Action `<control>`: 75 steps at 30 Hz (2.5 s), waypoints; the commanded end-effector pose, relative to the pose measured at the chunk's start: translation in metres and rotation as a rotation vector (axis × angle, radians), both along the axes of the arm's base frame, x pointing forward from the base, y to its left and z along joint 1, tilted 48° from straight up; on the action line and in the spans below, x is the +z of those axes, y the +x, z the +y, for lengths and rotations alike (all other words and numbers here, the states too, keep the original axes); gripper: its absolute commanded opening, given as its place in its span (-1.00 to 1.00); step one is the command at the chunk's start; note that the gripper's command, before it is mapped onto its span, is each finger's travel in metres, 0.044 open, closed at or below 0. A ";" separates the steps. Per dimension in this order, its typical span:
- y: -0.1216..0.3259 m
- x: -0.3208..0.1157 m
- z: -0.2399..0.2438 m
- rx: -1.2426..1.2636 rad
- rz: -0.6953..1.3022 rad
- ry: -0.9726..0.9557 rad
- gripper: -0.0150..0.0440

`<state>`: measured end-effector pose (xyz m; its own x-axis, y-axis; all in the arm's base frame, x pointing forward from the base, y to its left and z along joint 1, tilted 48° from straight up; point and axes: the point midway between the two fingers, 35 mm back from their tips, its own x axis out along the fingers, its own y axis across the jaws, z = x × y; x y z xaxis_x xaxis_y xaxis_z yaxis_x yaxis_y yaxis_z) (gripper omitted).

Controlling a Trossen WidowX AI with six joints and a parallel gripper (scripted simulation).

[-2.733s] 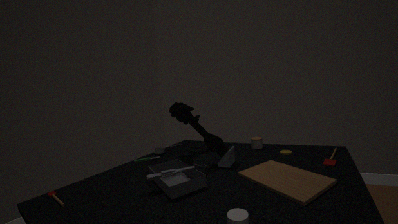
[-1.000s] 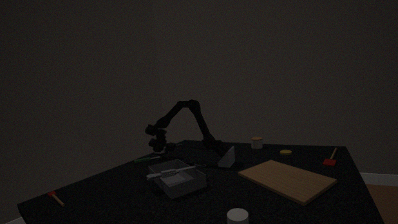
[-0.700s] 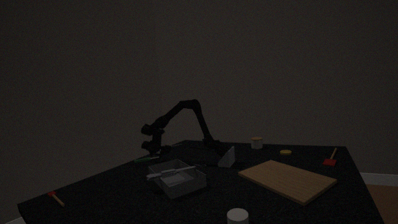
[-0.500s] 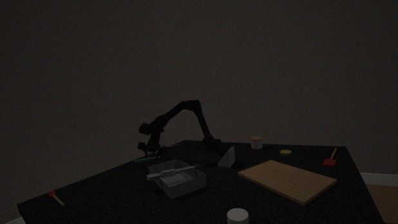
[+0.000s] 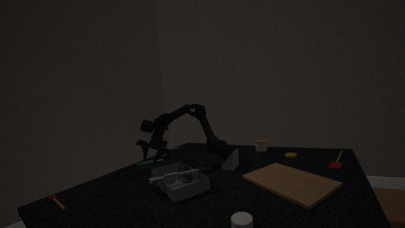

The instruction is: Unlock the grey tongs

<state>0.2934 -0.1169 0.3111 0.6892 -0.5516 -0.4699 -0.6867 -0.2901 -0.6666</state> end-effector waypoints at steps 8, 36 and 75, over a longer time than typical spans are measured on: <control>-0.001 -0.080 0.079 0.421 0.433 -0.146 0.39; -0.032 -0.152 0.145 0.920 0.896 -0.414 0.39; -0.004 -0.203 0.130 0.919 0.895 -0.415 0.39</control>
<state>0.2881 0.0148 0.1169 0.4394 -0.2704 -0.8567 -0.2903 -0.9452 0.1494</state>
